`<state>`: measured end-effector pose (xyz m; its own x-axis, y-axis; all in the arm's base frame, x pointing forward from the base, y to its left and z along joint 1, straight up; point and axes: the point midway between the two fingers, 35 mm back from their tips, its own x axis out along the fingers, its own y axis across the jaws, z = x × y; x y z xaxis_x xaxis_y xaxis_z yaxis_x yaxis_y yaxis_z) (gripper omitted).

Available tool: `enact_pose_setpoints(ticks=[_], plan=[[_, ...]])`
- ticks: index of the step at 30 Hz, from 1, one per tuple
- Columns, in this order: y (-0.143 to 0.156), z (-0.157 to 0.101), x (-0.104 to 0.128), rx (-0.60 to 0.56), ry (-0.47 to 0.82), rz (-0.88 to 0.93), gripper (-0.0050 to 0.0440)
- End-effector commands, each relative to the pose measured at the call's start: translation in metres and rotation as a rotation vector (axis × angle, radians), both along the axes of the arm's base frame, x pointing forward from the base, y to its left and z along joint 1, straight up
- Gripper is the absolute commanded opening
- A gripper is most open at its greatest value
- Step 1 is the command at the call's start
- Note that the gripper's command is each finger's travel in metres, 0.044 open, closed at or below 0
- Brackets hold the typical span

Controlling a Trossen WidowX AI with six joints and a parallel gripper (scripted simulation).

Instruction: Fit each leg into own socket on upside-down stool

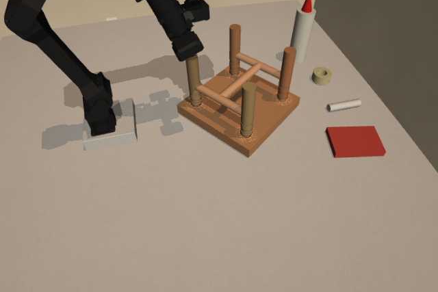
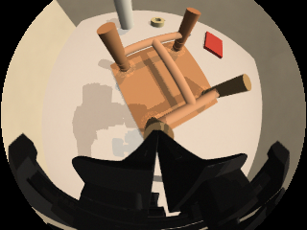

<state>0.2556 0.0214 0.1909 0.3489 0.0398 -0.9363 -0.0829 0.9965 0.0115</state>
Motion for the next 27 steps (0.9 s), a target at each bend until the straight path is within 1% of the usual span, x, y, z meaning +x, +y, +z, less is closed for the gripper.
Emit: enact_pose_setpoints(ticks=[1,14,20,27], plan=[[-0.002,-0.032,-0.004,-0.016,0.103,-0.002,0.0000],[-0.002,-0.031,-0.004,-0.016,0.102,-0.002,0.0000],[-0.002,-0.027,-0.003,-0.015,0.095,-0.002,0.0000],[-0.001,-0.015,-0.001,-0.013,0.077,-0.002,0.0000]])
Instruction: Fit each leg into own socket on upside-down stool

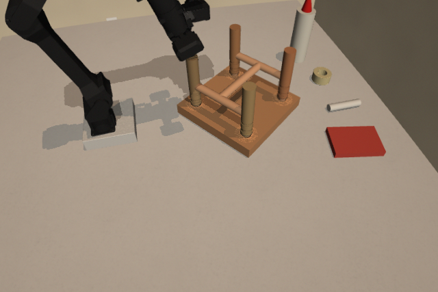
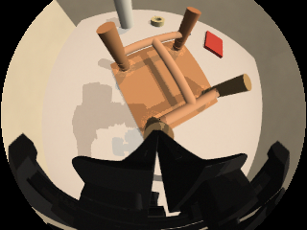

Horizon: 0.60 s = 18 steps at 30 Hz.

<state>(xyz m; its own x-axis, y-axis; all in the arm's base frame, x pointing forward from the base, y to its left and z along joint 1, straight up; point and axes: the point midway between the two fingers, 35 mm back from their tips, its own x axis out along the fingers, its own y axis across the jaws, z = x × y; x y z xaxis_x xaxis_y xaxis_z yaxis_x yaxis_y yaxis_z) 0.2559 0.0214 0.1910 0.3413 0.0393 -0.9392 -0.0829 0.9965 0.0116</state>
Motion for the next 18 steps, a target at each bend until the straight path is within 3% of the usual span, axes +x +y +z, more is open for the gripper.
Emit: enact_pose_setpoints(ticks=[1,18], plan=[[-0.001,-0.014,-0.001,-0.012,0.066,-0.002,0.0000],[-0.001,0.011,0.000,-0.008,0.027,-0.002,0.0000]])
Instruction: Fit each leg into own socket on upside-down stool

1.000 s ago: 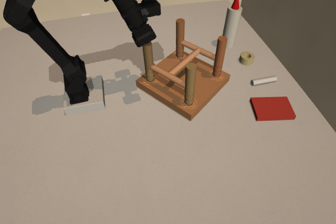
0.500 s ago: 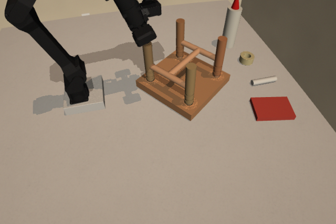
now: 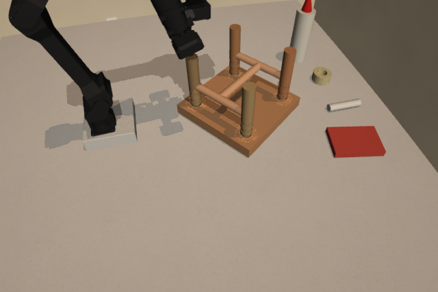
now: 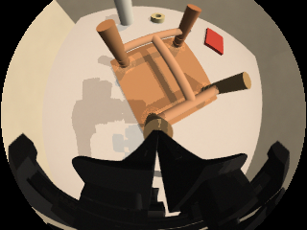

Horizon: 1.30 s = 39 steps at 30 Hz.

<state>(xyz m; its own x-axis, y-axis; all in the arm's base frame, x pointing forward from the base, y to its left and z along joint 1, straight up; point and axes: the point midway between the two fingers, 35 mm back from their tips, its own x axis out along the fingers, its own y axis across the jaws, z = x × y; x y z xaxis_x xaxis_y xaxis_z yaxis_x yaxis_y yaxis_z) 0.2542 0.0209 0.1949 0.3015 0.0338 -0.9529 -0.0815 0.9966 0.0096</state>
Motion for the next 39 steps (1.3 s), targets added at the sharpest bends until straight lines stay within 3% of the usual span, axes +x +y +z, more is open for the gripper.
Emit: enact_pose_setpoints(ticks=[1,15,24,26,36,39], plan=[[-0.001,0.009,0.002,-0.002,-0.018,-0.001,0.0000],[0.000,0.019,0.002,0.000,-0.029,0.001,0.0000],[0.036,0.044,0.073,-0.004,0.007,0.092,0.0000],[0.036,0.044,0.073,-0.004,0.007,0.092,0.0000],[0.094,0.035,0.147,-0.013,0.048,0.201,0.0000],[0.098,0.033,0.151,-0.014,0.051,0.208,0.0000]])
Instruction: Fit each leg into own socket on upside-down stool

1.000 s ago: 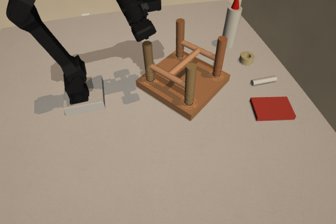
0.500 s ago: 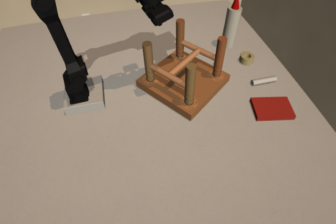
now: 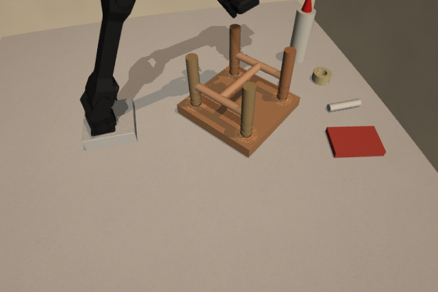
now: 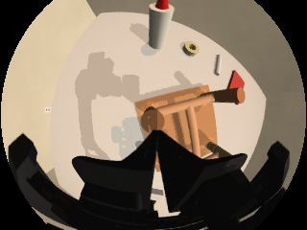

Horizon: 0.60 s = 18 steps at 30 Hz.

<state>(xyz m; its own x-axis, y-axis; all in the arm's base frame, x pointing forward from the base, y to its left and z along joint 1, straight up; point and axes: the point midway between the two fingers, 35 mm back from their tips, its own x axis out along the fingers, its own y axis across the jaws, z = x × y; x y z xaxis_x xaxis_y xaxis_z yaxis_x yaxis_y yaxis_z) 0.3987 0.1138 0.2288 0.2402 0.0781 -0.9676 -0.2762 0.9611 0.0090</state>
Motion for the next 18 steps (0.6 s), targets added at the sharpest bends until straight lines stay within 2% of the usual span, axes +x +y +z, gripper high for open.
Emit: enact_pose_setpoints(ticks=[1,7,14,18], plan=[[0.005,-0.001,0.007,-0.004,-0.001,0.009,0.0000],[0.005,-0.003,0.007,-0.004,-0.001,0.009,0.0000],[0.005,-0.024,0.005,-0.004,-0.001,0.009,0.0000],[0.005,-0.027,0.005,-0.004,-0.001,0.009,0.0000]])
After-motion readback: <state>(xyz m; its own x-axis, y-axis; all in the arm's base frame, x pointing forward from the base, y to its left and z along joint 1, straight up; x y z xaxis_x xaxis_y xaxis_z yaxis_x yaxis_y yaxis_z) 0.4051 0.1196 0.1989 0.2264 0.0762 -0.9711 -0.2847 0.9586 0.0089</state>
